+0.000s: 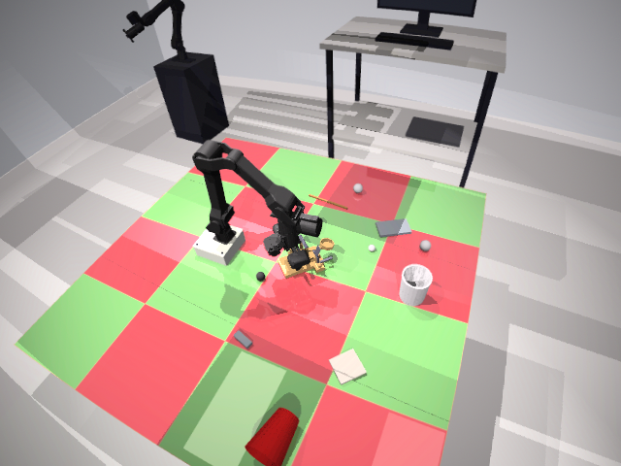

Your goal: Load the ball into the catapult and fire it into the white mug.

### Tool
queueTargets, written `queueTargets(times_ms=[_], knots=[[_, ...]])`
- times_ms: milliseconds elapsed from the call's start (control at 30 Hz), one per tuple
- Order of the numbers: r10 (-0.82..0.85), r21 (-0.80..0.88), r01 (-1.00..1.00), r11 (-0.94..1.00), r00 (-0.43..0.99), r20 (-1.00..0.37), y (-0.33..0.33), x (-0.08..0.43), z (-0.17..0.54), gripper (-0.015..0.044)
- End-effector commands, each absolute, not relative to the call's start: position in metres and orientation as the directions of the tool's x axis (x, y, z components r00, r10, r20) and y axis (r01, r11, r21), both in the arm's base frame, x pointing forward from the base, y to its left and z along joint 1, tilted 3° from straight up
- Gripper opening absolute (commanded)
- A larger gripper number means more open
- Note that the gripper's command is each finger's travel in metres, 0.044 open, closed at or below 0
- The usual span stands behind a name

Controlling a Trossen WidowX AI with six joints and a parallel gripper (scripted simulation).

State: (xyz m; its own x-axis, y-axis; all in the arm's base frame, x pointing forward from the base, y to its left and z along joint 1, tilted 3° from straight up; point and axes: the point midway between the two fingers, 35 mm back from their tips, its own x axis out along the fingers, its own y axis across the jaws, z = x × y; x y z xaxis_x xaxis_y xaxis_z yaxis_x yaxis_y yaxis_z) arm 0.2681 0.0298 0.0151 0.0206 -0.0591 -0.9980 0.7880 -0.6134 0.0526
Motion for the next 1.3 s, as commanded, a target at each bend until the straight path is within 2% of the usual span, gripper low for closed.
queueTargets(times_ms=[0, 367, 533, 667, 900, 1267], knots=[[-0.059, 0.053, 0.788, -0.613, 0.021, -0.998, 0.030, 0.268, 0.015, 0.0414], [-0.059, 0.053, 0.788, -0.613, 0.021, -0.998, 0.030, 0.268, 0.015, 0.0125], [-0.059, 0.053, 0.788, -0.613, 0.021, -0.998, 0.030, 0.268, 0.015, 0.0092], [-0.057, 0.050, 0.788, -0.613, 0.019, -0.998, 0.032, 0.268, 0.054, 0.0000], [-0.057, 0.048, 0.802, -0.595, 0.018, -0.998, 0.033, 0.269, 0.065, 0.0000], [-0.057, 0.035, 0.964, -0.265, 0.021, -0.998, 0.034, 0.307, 0.067, 0.0000]])
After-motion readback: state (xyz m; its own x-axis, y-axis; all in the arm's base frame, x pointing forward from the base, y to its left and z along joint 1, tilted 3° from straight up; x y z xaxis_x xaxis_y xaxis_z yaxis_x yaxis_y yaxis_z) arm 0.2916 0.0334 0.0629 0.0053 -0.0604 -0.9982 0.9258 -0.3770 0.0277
